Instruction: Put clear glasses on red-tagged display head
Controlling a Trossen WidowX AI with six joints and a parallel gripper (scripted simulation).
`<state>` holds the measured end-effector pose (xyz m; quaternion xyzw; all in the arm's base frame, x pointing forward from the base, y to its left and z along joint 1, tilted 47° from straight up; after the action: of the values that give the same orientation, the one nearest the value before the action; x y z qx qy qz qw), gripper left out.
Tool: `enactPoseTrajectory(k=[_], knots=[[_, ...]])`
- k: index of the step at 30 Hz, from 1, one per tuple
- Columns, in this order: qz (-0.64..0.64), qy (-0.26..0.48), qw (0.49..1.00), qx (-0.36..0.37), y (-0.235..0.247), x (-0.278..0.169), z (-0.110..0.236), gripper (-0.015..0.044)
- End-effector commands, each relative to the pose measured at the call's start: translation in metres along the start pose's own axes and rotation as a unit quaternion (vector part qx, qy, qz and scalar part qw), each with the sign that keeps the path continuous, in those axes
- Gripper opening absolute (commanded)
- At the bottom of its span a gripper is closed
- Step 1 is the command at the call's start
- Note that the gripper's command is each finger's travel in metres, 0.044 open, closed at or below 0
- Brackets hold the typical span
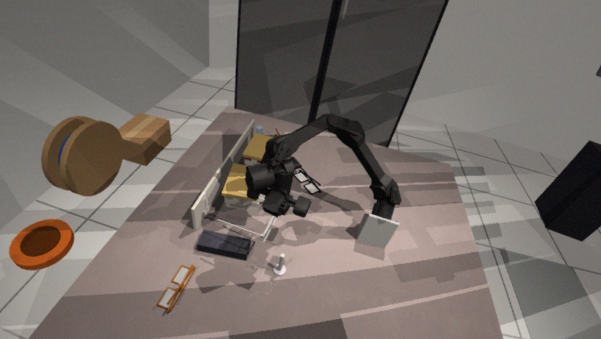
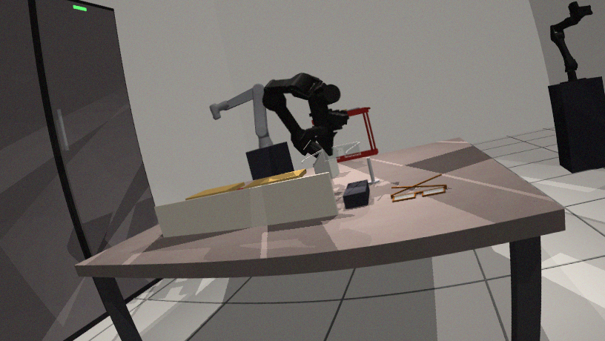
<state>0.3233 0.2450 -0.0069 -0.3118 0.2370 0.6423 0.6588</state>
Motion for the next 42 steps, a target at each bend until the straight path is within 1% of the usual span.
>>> enactPoseTrajectory(k=[1,11,21,31,42], knots=[[-0.059,0.001,0.998,0.001,0.001,-0.002,-0.001,0.0000],[-0.233,0.001,0.972,0.001,0.004,-0.008,-0.001,0.0000],[-0.400,0.001,0.917,0.001,0.007,-0.013,-0.001,0.0000],[-0.554,0.002,0.833,0.000,0.010,-0.019,-0.001,0.0000],[-0.704,0.002,0.711,0.000,0.013,-0.025,-0.001,0.0000]])
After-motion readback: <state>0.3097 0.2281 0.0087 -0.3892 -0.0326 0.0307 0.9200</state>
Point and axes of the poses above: the point midway between the two fingers, 35 mm back from their tips, its own z axis back along the fingers, its own y axis across the jaws, x = y × z, the point moved 9 cm from there along z, back along the fingers, and after that the axes turned 4 degrees about -z, right-handed, at the moved point
